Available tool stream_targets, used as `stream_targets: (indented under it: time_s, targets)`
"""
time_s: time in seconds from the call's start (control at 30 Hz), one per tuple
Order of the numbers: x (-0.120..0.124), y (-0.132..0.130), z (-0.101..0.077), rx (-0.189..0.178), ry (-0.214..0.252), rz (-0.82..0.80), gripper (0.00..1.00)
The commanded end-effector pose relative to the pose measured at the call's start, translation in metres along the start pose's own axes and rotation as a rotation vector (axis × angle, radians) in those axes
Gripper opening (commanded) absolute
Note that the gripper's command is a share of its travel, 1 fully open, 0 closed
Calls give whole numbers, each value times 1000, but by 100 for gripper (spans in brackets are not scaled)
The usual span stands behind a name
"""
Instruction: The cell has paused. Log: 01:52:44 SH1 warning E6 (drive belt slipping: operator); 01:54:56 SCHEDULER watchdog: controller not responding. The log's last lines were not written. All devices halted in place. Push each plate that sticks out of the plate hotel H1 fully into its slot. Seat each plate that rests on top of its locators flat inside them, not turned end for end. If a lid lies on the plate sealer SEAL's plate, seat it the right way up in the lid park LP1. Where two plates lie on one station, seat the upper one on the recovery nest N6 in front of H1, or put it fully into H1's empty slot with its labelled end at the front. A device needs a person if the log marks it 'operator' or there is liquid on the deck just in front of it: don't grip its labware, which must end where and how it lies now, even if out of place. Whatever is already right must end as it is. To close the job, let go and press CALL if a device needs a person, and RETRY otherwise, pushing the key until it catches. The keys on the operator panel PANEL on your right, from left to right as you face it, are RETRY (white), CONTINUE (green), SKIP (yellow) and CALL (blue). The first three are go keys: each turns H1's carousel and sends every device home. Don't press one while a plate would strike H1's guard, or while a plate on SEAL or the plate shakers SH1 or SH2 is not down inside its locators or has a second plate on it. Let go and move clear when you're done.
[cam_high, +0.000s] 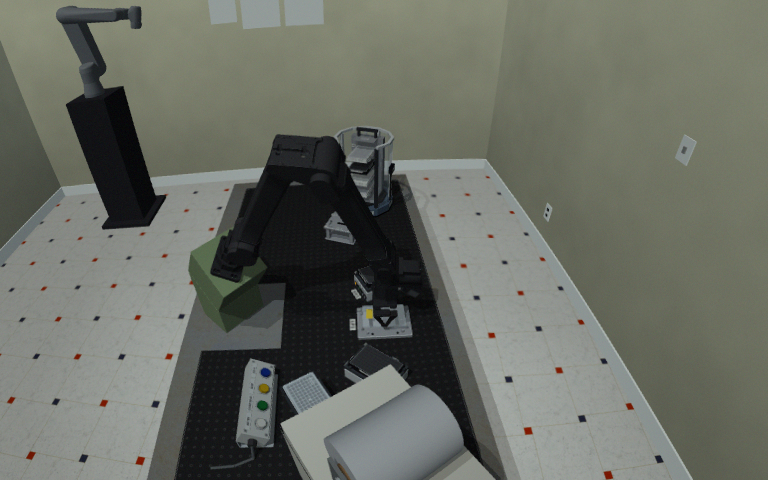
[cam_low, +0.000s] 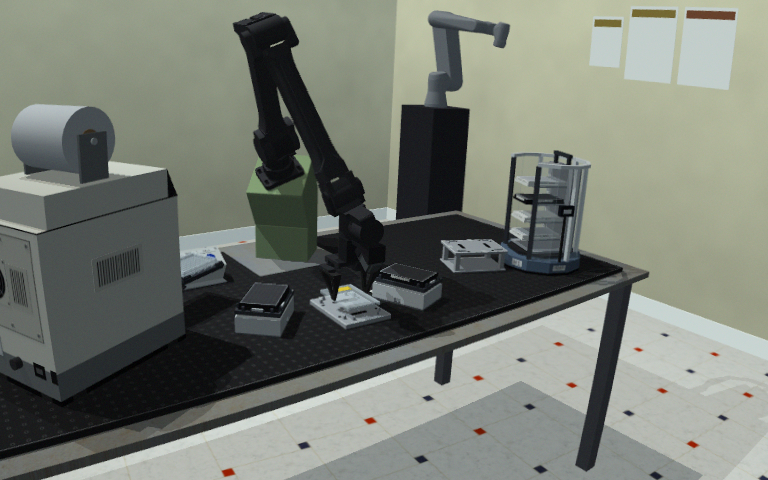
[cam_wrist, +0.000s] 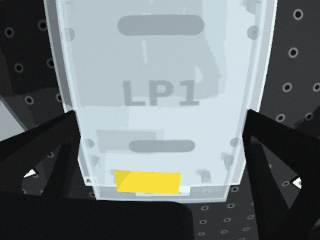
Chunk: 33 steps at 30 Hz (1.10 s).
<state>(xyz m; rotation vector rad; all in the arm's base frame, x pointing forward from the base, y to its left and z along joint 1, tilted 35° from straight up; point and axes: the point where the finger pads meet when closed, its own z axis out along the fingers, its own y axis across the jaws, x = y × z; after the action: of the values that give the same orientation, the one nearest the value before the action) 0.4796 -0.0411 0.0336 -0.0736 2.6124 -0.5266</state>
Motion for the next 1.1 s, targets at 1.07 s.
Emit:
stream_targets:
  time_s: [1.07]
  targets:
    - [6, -2, 11, 3, 17, -7, 84]
